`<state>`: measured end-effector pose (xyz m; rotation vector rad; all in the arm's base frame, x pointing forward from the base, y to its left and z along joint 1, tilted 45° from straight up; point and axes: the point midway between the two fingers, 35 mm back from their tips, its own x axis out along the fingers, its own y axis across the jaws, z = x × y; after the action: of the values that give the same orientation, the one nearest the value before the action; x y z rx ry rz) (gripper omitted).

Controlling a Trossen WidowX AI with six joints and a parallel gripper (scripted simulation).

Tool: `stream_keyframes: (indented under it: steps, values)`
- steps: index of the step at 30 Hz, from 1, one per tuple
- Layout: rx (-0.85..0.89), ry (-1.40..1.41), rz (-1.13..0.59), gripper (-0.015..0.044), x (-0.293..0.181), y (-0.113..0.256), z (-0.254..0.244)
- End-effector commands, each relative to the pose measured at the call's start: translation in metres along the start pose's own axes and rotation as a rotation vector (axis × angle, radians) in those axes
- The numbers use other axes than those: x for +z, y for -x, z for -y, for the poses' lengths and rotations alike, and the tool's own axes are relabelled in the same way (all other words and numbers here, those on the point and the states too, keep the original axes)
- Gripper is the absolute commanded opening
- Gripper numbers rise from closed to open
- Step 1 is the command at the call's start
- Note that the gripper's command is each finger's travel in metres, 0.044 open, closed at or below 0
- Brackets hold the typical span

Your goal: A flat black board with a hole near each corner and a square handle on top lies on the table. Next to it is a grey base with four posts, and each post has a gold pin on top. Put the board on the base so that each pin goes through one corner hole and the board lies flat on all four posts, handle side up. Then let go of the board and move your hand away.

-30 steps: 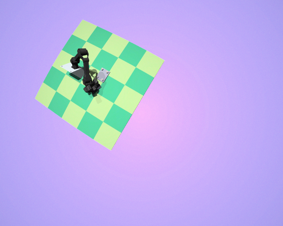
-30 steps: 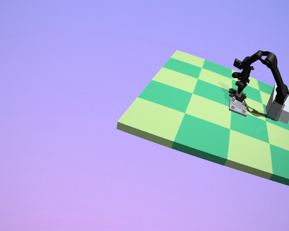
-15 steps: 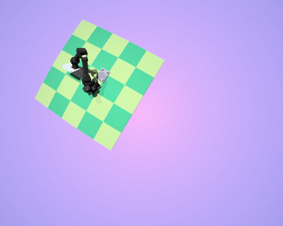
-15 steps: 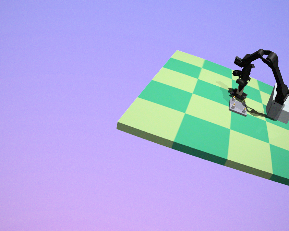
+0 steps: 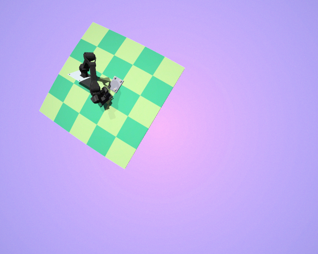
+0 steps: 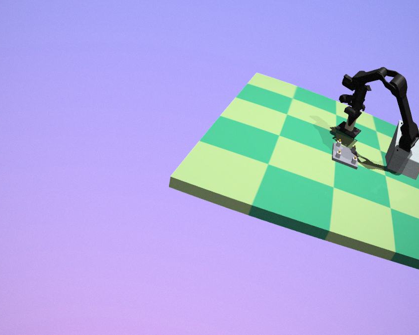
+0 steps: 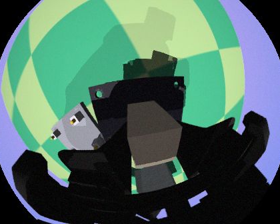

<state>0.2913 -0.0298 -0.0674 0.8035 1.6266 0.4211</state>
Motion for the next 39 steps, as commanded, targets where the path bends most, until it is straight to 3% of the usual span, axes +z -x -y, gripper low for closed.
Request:
stream_keyframes:
  steps: [1,11,39]
  values:
    - [-0.005,0.009,0.007,0.0000,0.001,0.014,0.000]
    - [-0.005,0.012,0.007,0.0000,-0.001,0.031,-0.002]
    - [-0.017,0.136,0.012,0.0000,-0.011,0.034,-0.074]
